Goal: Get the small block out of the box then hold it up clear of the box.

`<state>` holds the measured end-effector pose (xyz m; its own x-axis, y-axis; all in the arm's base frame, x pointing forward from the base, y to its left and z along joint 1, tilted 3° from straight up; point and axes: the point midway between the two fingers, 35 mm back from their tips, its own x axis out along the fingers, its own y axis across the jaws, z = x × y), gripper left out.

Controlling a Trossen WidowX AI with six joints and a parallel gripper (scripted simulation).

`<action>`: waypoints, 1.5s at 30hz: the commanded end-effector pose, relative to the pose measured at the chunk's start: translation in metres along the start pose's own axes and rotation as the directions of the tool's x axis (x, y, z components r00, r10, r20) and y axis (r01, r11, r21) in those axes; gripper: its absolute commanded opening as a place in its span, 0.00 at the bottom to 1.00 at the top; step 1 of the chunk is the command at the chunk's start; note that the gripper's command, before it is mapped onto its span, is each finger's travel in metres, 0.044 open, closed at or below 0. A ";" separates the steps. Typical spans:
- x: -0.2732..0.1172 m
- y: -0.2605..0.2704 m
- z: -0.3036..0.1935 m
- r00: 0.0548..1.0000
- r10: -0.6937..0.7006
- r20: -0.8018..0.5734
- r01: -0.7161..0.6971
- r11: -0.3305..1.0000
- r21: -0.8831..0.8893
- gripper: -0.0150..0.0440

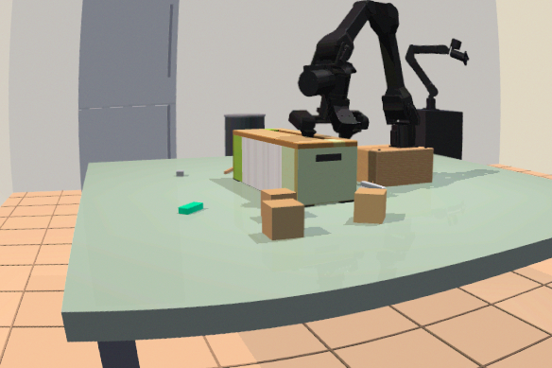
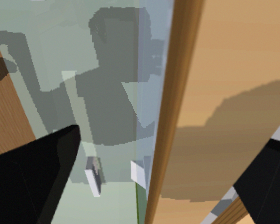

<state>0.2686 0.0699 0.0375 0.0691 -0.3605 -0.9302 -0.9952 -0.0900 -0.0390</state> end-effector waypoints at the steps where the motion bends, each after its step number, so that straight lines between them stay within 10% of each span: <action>1: 0.004 0.002 -0.011 1.000 0.000 -0.005 0.000 1.000 -0.001 0.93; 45: 0.026 0.003 -0.076 1.000 0.000 -0.011 0.000 1.000 -0.001 0.93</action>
<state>0.2757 -0.0170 0.0415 0.0724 -0.3686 -0.9268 -0.9951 -0.0890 -0.0423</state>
